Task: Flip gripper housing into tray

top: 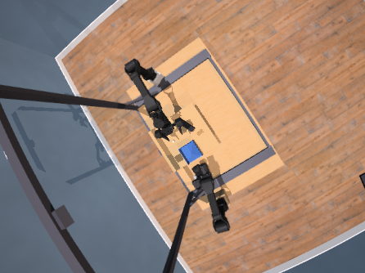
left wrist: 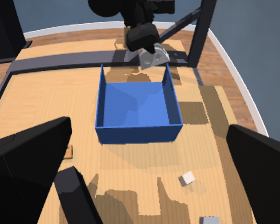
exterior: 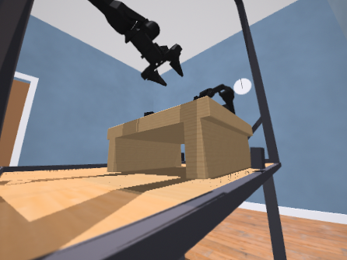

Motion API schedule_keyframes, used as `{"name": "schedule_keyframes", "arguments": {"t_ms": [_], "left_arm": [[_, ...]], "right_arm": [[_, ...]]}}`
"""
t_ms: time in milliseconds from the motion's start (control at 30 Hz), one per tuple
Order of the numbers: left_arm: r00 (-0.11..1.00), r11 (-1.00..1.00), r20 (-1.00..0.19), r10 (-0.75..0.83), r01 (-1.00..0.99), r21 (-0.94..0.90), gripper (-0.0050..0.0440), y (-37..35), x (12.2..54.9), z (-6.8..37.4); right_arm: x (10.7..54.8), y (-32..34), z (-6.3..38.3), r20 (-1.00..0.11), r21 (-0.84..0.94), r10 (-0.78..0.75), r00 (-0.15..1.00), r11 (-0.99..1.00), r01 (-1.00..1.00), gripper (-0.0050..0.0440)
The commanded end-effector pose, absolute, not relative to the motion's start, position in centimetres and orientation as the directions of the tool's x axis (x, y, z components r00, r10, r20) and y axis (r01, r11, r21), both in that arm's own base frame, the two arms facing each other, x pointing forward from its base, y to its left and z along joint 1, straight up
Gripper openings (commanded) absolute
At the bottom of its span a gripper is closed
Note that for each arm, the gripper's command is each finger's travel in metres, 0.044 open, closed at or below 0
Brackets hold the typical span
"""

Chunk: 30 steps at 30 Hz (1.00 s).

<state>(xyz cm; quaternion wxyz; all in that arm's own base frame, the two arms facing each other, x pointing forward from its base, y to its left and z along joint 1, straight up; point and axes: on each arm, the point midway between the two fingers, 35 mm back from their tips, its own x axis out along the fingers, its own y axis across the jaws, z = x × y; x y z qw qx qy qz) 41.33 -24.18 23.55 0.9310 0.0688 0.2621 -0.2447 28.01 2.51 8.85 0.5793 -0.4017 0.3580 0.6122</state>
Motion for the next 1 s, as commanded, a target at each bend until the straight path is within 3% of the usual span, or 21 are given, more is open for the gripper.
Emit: {"name": "schedule_keyframes", "arguments": {"t_ms": [0,967], "left_arm": [[0.76,0.873,-0.492,-0.425,0.488,-0.001,0.044,-24.14,41.33,25.02],[0.76,0.873,-0.492,-0.425,0.488,-0.001,0.044,-24.14,41.33,25.02]], "right_arm": [[27.97,2.48,9.37,-0.906,-0.08,0.422,0.04,-0.078,-0.994,0.0118],[26.97,2.41,9.12,-0.79,-0.505,0.445,0.422,-0.083,-0.859,0.0118]]}}
